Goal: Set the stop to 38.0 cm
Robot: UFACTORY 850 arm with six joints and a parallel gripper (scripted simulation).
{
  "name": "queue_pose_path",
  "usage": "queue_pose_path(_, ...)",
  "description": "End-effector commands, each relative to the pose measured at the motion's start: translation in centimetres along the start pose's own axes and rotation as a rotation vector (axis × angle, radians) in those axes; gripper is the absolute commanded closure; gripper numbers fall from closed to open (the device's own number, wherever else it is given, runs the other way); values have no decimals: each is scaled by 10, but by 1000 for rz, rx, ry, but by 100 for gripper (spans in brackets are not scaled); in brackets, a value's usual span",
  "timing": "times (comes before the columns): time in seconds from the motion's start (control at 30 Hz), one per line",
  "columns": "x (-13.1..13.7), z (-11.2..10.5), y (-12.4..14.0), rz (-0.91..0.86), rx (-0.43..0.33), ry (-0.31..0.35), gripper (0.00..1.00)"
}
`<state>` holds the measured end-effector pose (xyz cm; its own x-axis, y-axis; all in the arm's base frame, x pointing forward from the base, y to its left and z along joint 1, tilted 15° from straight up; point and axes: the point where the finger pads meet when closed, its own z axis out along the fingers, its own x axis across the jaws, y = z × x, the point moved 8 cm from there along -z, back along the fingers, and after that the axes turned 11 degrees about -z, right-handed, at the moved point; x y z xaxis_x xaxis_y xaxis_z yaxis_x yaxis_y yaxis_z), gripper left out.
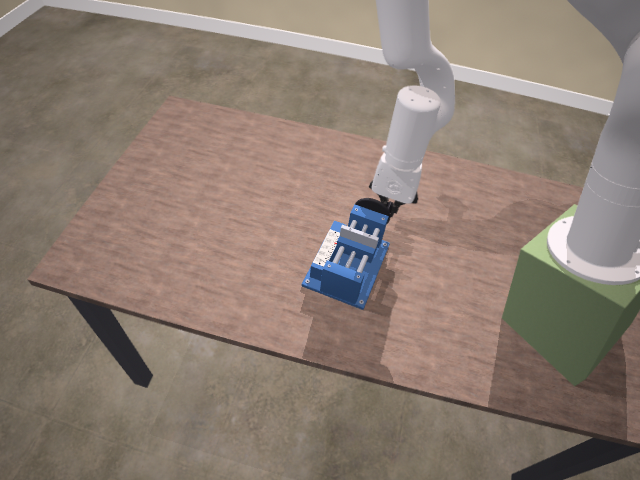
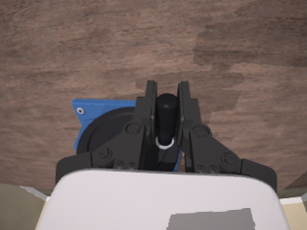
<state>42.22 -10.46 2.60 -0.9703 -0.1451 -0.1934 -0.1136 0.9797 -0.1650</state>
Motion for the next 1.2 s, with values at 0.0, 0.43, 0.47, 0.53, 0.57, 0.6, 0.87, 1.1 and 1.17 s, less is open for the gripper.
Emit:
queue_pose_path(0.0,-1,-12,0,0,0,-1,94)
queue_pose_path(0.43,-17,-31,-3,0,0,-1,94)
queue_pose_path(0.47,-18,-32,-4,0,1,-1,94)
queue_pose_path(0.53,-22,-34,-4,0,0,-1,94)
queue_pose_path(0.57,-24,-34,-5,0,1,-1,94)
queue_pose_path(0.6,-24,-34,-5,0,1,-1,94)
queue_pose_path(0.87,-37,-35,-7,0,0,-1,94)
queue_pose_path(1.1,-52,-29,-10,0,0,-1,94)
queue_pose_path(1.17,-53,-27,-10,0,0,-1,94)
